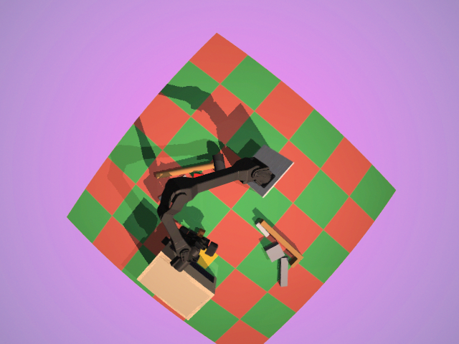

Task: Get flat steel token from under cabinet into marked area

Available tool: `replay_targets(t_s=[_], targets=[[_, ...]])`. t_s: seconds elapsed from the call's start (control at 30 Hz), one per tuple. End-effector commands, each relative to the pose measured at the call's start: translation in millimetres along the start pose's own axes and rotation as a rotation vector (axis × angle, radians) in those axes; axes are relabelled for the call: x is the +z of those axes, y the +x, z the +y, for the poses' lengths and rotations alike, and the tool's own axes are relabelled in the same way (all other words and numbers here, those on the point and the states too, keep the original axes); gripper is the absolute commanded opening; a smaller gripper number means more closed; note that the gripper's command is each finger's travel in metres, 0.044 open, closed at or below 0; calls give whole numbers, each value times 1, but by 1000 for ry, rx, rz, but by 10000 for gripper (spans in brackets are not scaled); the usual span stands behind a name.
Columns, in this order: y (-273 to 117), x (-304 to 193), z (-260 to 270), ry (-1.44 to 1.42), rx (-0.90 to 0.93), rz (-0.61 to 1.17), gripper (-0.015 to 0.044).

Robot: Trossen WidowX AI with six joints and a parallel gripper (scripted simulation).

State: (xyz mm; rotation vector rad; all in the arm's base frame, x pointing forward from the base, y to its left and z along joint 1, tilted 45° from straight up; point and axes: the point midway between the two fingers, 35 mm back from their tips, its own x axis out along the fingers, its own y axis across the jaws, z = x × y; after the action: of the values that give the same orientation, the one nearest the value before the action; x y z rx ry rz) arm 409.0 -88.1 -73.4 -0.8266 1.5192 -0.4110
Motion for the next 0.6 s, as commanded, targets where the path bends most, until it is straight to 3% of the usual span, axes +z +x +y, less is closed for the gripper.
replay_targets(t_s=[0.0, 0.57], targets=[[1, -7, 1, -8, 3, 5, 0], [1, -22, 0, -9, 3, 6, 0]])
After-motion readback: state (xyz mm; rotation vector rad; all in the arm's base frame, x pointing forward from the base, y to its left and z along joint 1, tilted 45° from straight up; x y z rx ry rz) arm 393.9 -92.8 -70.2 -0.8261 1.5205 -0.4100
